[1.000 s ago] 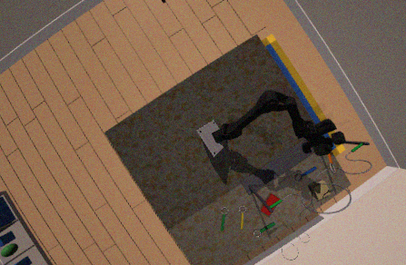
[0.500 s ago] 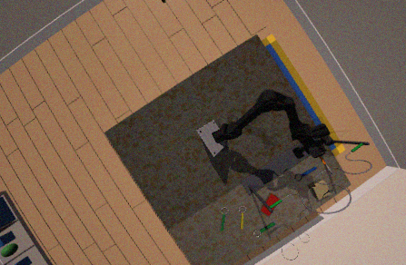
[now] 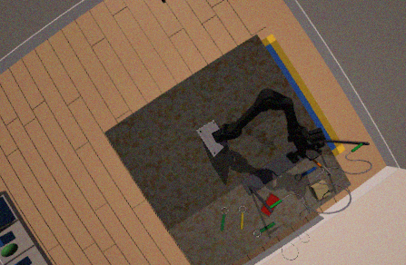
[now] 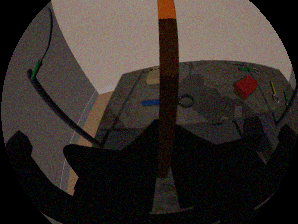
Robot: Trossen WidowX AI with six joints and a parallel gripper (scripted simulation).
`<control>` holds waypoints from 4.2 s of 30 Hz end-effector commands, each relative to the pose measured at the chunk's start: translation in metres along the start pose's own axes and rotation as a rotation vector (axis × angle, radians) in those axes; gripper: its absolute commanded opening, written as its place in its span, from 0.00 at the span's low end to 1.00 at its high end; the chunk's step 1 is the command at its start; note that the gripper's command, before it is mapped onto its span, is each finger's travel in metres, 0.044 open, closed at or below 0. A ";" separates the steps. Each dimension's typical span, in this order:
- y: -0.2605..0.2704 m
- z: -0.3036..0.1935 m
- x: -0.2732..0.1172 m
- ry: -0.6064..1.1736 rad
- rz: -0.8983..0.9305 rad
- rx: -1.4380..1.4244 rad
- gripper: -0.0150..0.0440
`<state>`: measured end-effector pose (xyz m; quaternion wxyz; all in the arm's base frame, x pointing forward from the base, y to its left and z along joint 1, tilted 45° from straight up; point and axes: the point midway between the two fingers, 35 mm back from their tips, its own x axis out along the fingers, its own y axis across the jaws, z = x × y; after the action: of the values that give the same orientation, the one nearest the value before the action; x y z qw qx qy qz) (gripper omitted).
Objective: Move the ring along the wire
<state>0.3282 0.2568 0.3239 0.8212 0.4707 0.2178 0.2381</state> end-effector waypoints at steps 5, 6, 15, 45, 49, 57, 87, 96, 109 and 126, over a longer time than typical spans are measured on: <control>-0.021 0.002 -0.006 0.015 -0.056 -0.110 0.00; -0.023 0.002 -0.007 0.016 -0.061 -0.118 0.00; -0.037 0.005 -0.010 0.022 -0.091 -0.170 0.00; -0.085 0.015 -0.021 0.040 -0.185 -0.333 0.00; -0.095 0.018 -0.024 0.047 -0.217 -0.389 0.00; -0.114 0.028 -0.032 0.063 -0.289 -0.517 0.00; -0.168 0.103 -0.081 0.142 -0.651 -1.156 0.00; -0.171 0.128 -0.095 0.164 -0.750 -1.332 0.00; -0.165 0.159 -0.112 0.191 -0.868 -1.543 0.00; -0.152 0.188 -0.126 0.218 -0.985 -1.752 0.00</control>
<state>0.3656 -0.0064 0.2840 0.8682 -0.4462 0.2170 0.0024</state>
